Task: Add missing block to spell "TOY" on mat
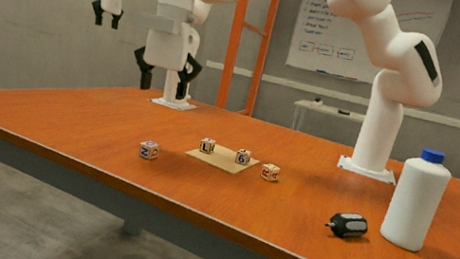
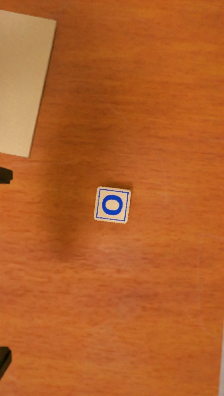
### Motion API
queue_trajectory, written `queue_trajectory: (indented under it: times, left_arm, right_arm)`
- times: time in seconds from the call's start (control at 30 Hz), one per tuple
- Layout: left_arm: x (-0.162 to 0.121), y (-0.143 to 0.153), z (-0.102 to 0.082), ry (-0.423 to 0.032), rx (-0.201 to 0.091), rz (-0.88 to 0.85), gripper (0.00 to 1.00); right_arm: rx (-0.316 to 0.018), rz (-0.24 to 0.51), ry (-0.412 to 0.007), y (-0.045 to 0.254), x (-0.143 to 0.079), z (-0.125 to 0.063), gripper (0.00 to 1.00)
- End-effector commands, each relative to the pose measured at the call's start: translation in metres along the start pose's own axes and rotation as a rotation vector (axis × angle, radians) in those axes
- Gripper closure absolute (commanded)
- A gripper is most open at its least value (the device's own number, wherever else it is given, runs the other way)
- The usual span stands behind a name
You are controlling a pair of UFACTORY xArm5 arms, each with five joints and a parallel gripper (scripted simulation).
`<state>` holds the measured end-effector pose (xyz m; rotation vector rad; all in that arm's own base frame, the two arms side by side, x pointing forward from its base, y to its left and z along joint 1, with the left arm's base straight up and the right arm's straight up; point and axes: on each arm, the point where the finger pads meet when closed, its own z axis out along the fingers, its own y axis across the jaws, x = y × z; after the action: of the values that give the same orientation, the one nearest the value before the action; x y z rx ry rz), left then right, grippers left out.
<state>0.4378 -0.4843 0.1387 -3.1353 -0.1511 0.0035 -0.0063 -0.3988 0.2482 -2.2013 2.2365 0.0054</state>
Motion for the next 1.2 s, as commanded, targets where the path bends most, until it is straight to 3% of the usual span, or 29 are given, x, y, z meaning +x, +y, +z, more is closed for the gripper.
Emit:
queue_trajectory:
  times: [0.0,0.53,0.73,1.17]
  left_arm:
    - [0.001,0.001,-0.003,0.003,-0.004,0.000,0.00]
    - [0.006,-0.001,-0.004,0.003,-0.004,0.009,0.00]
    - [0.064,-0.031,-0.016,0.003,-0.003,0.121,0.00]
    - [0.065,-0.031,-0.016,0.003,-0.003,0.123,0.00]
  right_arm:
    - [0.000,0.000,0.005,0.000,0.001,-0.002,0.00]
    - [0.000,0.000,0.005,0.000,0.001,-0.002,0.00]
    - [0.000,0.000,0.005,0.000,0.001,-0.002,0.00]
    - [0.000,0.000,0.005,0.000,0.001,-0.002,0.00]
